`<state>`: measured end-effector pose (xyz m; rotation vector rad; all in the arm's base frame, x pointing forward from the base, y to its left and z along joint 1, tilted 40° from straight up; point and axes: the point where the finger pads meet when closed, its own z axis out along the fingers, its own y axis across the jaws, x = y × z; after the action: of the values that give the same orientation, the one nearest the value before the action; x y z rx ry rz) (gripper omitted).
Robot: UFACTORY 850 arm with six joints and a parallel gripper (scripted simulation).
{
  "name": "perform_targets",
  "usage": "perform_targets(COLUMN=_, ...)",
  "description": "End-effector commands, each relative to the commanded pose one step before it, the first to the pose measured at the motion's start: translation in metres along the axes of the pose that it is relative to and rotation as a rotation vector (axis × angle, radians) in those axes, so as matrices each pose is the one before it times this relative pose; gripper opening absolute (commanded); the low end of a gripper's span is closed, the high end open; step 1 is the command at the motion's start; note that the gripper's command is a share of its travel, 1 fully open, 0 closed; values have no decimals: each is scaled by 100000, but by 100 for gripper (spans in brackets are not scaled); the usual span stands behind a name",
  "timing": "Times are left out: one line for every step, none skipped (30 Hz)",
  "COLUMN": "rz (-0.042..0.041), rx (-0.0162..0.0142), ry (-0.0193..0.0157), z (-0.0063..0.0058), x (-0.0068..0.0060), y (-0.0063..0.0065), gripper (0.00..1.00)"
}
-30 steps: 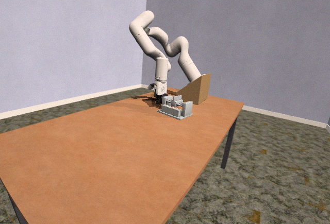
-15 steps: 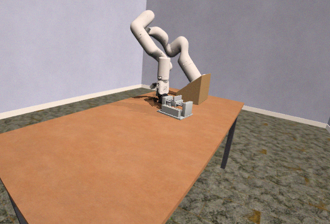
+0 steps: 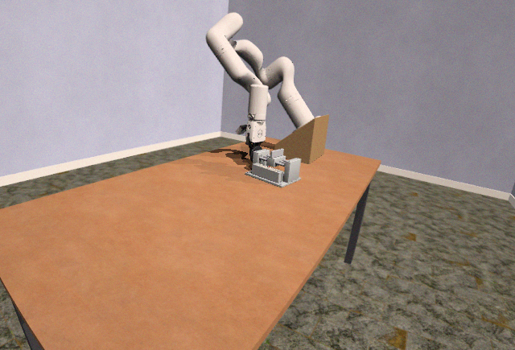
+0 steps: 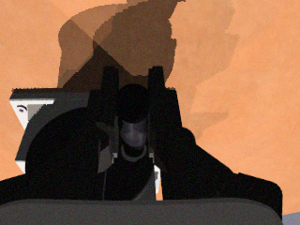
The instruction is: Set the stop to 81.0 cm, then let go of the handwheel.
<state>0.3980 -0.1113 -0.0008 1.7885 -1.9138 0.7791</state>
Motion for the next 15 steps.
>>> perform_targets(rz=26, rx=99, ry=-38, z=-753, x=-14, y=-83, gripper=6)
perform_targets(rz=0, rx=0, ry=-1, z=-119, x=0, y=-23, gripper=6)
perform_targets(rz=0, rx=0, ry=-1, z=-115, x=0, y=-27, gripper=6)
perform_targets(rz=0, rx=0, ry=2, z=-104, x=0, y=-40, gripper=6)
perform_targets(rz=0, rx=0, ry=1, z=-103, x=0, y=-39, gripper=6)
perform_targets(rz=0, rx=0, ry=-1, z=-102, x=0, y=-39, gripper=6)
perform_targets(rz=0, rx=0, ry=-2, z=-100, x=0, y=-38, gripper=6)
perform_targets(rz=0, rx=0, ry=1, z=-91, x=0, y=-49, gripper=6)
perform_targets(rz=0, rx=0, ry=1, z=-87, x=0, y=-53, gripper=6)
perform_targets(rz=0, rx=0, ry=0, z=-86, x=0, y=-52, gripper=6)
perform_targets(rz=0, rx=0, ry=-1, z=-85, x=0, y=-51, gripper=6)
perform_targets(rz=0, rx=0, ry=-2, z=-84, x=0, y=-50, gripper=6)
perform_targets(rz=0, rx=0, ry=1, z=-75, x=0, y=-61, gripper=6)
perform_targets(rz=0, rx=0, ry=0, z=0, x=0, y=0, gripper=6)
perform_targets(rz=0, rx=0, ry=0, z=0, x=0, y=0, gripper=6)
